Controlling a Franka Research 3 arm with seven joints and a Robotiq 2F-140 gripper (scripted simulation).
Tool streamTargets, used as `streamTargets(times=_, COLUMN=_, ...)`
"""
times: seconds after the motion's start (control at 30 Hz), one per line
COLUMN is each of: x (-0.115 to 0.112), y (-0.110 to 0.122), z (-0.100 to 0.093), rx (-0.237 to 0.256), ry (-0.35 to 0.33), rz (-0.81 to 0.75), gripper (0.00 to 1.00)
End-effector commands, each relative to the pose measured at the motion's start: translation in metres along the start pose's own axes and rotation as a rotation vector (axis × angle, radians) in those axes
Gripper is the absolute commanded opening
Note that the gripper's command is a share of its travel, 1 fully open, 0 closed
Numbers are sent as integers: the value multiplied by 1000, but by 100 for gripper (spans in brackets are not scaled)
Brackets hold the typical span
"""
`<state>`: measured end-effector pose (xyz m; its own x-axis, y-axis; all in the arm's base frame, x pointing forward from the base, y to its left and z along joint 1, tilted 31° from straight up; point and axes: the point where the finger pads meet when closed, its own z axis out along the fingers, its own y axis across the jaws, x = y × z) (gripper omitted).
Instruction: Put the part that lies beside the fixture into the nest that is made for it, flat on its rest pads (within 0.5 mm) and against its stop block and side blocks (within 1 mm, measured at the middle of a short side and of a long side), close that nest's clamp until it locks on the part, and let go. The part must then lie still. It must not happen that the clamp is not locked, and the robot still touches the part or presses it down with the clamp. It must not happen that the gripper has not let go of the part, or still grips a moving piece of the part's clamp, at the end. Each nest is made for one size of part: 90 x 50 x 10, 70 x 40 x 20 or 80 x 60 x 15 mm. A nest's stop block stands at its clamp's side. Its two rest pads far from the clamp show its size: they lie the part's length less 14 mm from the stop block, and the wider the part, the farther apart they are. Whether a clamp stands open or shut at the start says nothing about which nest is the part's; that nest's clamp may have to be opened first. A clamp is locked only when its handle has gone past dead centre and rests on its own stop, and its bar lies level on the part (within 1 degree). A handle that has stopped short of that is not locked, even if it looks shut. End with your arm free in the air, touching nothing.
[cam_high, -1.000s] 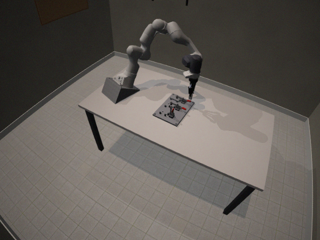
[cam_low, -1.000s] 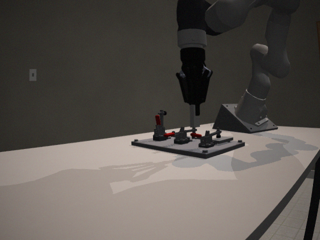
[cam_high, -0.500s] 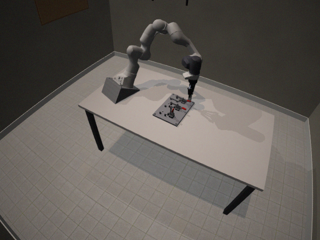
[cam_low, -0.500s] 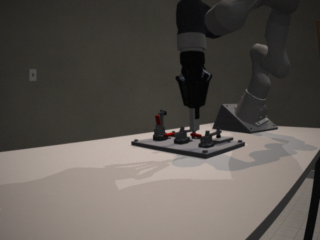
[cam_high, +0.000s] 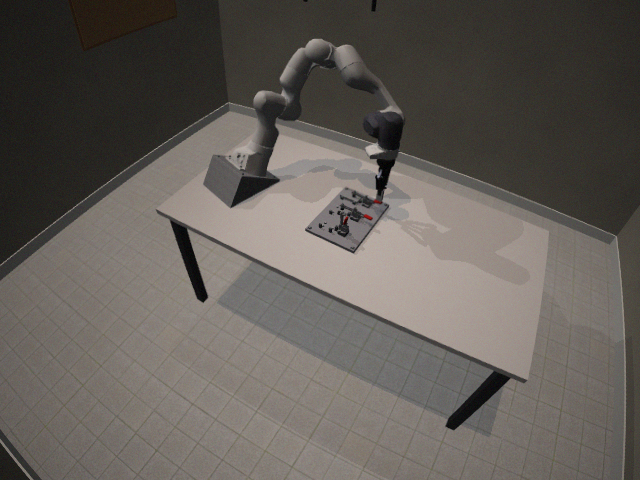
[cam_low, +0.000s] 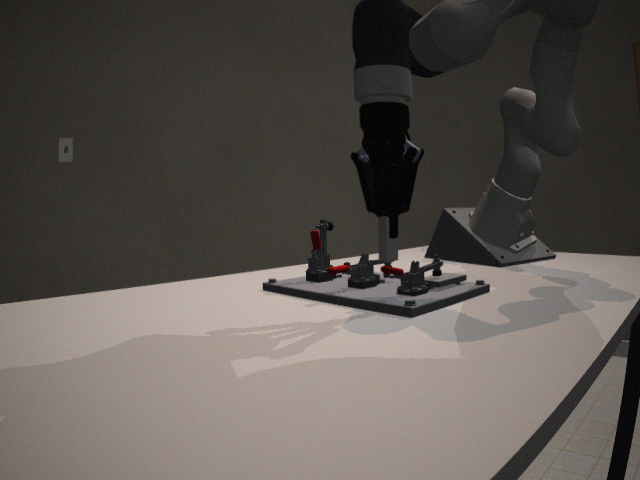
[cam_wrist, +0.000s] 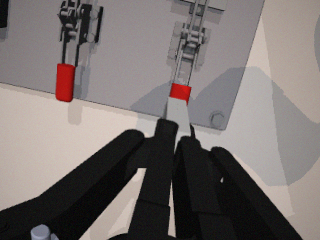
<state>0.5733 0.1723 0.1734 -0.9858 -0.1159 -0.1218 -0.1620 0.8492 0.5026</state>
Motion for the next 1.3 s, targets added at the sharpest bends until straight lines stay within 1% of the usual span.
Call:
streamTargets(times=0.0, x=0, y=1, z=2, rx=-2, ry=-1, rz=-3, gripper=0)
streamTargets(times=1.27, x=-1, y=4, z=6, rx=-2, ry=-1, rz=-3, gripper=0)
